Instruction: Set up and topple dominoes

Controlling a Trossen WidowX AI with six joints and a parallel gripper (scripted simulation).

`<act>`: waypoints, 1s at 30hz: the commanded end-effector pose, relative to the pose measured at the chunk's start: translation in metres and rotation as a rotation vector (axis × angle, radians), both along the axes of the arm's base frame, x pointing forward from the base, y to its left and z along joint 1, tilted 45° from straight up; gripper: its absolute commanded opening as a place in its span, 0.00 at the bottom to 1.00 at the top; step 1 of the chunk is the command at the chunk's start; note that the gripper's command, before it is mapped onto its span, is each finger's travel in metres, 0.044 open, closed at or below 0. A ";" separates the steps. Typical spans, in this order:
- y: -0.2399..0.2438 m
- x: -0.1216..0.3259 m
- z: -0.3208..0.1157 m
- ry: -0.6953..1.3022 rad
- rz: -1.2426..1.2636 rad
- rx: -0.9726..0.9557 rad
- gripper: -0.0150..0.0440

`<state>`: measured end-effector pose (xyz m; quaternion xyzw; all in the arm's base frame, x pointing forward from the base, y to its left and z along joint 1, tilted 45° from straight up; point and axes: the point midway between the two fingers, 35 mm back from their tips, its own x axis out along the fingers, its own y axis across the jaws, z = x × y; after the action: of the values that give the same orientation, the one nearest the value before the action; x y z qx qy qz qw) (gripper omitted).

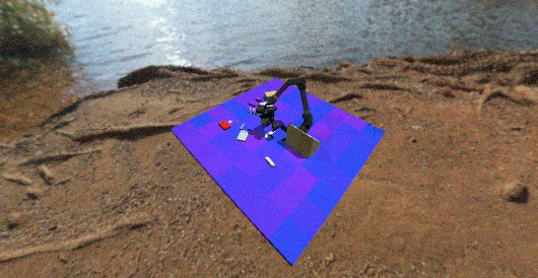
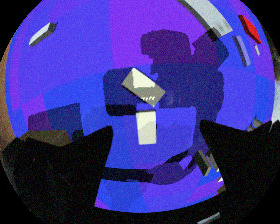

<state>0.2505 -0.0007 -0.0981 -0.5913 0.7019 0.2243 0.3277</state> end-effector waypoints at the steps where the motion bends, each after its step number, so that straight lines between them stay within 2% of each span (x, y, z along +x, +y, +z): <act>1: -0.026 -0.011 -0.023 0.023 0.001 -0.015 1.00; 23: -0.037 -0.016 -0.034 0.024 0.001 -0.016 1.00; 30: -0.037 -0.016 -0.034 0.024 0.001 -0.016 0.69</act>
<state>0.2347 -0.0369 -0.1324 -0.5886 0.7084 0.2259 0.3172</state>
